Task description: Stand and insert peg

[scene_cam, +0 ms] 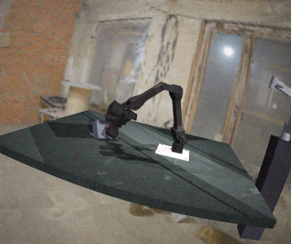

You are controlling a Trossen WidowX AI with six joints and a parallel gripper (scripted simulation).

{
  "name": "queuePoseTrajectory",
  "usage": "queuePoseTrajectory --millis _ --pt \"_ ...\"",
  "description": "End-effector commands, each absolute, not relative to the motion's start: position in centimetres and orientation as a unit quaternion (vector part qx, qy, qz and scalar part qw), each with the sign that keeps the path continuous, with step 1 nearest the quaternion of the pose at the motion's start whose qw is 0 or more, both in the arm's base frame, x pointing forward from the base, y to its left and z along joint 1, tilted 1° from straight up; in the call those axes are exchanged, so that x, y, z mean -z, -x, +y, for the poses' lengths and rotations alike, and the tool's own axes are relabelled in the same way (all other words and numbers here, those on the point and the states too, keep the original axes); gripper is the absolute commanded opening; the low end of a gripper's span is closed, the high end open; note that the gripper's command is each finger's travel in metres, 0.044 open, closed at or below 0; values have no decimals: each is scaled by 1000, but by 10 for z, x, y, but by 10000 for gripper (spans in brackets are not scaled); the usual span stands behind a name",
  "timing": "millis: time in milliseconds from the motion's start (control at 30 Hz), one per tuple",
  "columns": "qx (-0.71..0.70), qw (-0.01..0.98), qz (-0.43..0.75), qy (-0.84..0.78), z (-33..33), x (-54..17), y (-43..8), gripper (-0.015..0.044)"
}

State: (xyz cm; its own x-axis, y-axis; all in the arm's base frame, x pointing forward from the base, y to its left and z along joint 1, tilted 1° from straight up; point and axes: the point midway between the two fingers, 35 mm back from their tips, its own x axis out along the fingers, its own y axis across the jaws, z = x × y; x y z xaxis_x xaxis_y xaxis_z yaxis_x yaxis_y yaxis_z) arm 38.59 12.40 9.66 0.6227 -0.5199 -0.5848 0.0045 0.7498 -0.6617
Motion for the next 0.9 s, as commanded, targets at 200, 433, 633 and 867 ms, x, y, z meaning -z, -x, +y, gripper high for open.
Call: queuePoseTrajectory --millis 200,433,633,867 --pt "153 842 408 319 121 -92 -390 0" --pt "153 842 408 319 119 -89 -392 0" --pt "153 842 408 319 118 -88 -393 0" --pt "156 842 406 318 118 -89 -393 0"
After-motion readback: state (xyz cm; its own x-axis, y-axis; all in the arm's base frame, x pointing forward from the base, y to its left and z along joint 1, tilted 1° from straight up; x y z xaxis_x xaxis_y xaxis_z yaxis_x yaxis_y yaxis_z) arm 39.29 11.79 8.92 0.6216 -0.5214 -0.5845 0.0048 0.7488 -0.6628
